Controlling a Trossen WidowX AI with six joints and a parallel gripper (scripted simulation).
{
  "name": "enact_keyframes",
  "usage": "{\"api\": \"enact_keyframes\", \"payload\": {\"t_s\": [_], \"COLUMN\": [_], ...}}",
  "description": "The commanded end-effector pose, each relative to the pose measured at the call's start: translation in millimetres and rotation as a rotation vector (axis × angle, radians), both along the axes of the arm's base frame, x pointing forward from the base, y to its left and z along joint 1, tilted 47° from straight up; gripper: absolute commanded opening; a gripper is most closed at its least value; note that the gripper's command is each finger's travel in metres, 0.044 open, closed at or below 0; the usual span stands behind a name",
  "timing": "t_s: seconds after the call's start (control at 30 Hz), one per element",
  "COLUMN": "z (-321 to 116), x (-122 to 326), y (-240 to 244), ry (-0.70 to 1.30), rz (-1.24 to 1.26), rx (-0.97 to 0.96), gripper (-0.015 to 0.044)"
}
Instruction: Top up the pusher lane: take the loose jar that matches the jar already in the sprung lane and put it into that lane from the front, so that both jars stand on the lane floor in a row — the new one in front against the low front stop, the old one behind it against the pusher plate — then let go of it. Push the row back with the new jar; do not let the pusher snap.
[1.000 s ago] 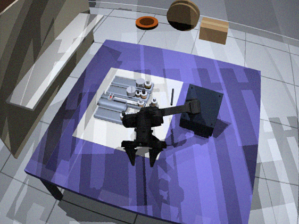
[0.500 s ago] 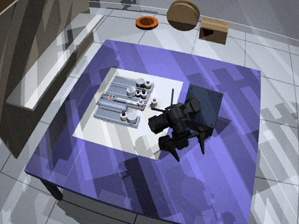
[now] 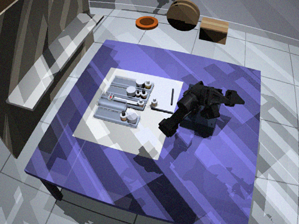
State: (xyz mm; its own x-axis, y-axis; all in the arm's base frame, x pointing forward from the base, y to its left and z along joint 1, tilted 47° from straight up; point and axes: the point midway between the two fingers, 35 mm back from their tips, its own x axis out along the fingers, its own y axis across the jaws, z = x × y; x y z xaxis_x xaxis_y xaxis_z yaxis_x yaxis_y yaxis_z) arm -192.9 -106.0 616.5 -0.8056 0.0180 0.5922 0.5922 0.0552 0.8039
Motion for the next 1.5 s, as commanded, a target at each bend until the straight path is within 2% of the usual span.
{"api": "enact_keyframes", "payload": {"t_s": [0.0,0.2,0.47,0.63,0.87,1.07,1.27,1.47], "z": [-15.9,-31.1,-67.2,-109.0,-185.2,-255.5,-326.7,-397.8], "x": [-0.2,6.4,33.4,61.3,123.5,187.5,256.7,325.0], "y": [-53.6,-95.2,-173.6,-228.1,-293.4,-324.6,-334.6,-319.2], "ry": [-0.015,-0.018,0.009,0.054,0.172,0.32,0.532,0.787], "rz": [0.1,0.185,0.341,0.455,0.649,0.822,0.998,1.188], "rx": [0.175,0.306,0.576,0.808,1.157,1.433,1.689,1.908], "gripper": [0.044,0.044,0.044,0.044,0.044,0.044,0.044,0.044]}}
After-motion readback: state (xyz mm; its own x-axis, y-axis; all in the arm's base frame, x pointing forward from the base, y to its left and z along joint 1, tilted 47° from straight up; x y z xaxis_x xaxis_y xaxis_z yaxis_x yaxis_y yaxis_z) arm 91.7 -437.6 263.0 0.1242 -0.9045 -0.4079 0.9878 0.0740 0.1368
